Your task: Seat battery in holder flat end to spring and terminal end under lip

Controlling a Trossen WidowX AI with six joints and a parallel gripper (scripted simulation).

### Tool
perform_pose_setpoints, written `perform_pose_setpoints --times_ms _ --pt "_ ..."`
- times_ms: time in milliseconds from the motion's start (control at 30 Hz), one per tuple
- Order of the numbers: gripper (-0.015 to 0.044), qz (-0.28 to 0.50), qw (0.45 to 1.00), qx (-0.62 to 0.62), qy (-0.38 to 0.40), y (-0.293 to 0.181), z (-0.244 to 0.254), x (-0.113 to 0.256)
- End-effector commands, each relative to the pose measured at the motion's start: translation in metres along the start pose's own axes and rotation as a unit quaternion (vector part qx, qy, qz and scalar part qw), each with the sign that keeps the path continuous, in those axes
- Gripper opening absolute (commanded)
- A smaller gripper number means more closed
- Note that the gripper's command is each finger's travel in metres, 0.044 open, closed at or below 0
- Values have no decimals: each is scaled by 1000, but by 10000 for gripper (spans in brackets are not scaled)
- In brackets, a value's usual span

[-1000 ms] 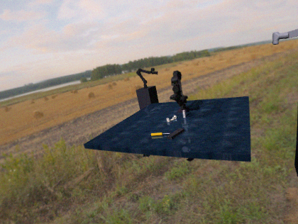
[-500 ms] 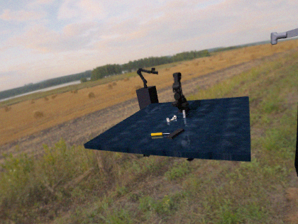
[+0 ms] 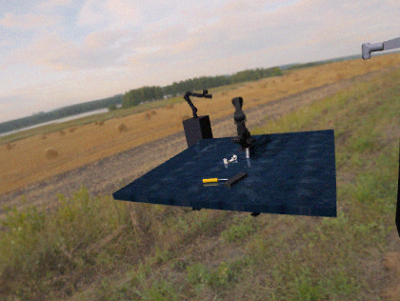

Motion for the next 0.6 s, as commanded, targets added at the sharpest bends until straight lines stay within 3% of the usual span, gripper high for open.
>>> perform_pose_setpoints --times_ms 0,567 --pt "0 -3 1000 -2 2 1 6 1" --pt "0 -3 1000 -2 3 -3 34 1"
Point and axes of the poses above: the point midway between the two fingers, 35 mm back from their tips, its own x axis back along the fingers, its own z axis across the jaws, y = z × x, the point moved 4 cm from there along x, back along the fingers, and after that the axes turned 5 degrees about -x, right-handed, at the moved point
